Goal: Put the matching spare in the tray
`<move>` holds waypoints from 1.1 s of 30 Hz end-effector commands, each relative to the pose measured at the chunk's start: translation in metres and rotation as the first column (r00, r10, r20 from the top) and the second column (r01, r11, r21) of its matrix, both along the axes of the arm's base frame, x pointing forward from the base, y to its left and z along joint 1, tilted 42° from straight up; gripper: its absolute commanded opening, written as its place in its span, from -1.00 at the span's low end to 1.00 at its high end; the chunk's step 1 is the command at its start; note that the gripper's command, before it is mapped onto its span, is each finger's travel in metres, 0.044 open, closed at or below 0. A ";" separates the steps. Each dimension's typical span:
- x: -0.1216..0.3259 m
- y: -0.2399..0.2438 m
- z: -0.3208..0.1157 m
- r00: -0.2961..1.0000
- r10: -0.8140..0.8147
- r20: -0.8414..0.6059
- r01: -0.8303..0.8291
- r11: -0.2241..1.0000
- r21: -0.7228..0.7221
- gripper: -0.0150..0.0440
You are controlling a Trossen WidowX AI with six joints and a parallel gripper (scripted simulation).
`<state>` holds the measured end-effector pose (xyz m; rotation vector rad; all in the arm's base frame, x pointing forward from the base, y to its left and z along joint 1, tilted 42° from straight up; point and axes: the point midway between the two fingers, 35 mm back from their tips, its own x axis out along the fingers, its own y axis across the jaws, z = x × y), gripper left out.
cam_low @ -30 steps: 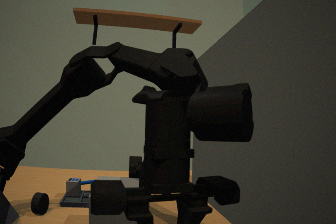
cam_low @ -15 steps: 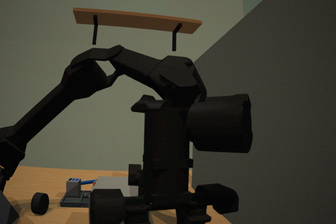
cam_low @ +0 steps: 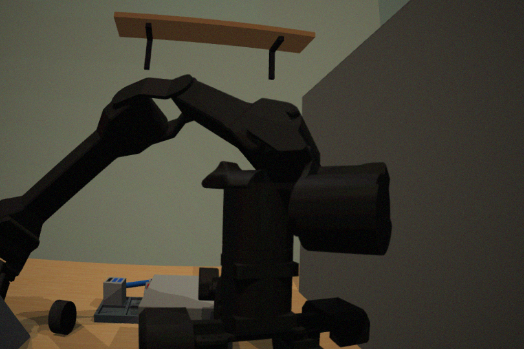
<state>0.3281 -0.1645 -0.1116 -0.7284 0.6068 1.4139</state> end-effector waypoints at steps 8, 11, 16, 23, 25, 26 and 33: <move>0.000 0.000 0.000 1.000 0.000 0.000 0.000 1.000 0.000 0.22; 0.000 0.000 0.000 1.000 0.000 0.000 0.000 1.000 0.000 0.49; 0.000 0.000 0.000 1.000 0.000 0.000 0.000 1.000 0.000 0.93; -0.002 -0.042 0.044 1.000 -0.004 -0.003 0.004 1.000 -0.001 1.00; -0.006 -0.059 0.065 1.000 -0.005 -0.004 0.005 1.000 0.001 1.00; -0.008 -0.065 0.074 1.000 -0.005 -0.004 0.005 1.000 0.002 1.00; -0.009 -0.071 0.078 1.000 -0.023 0.006 0.023 1.000 -0.004 1.00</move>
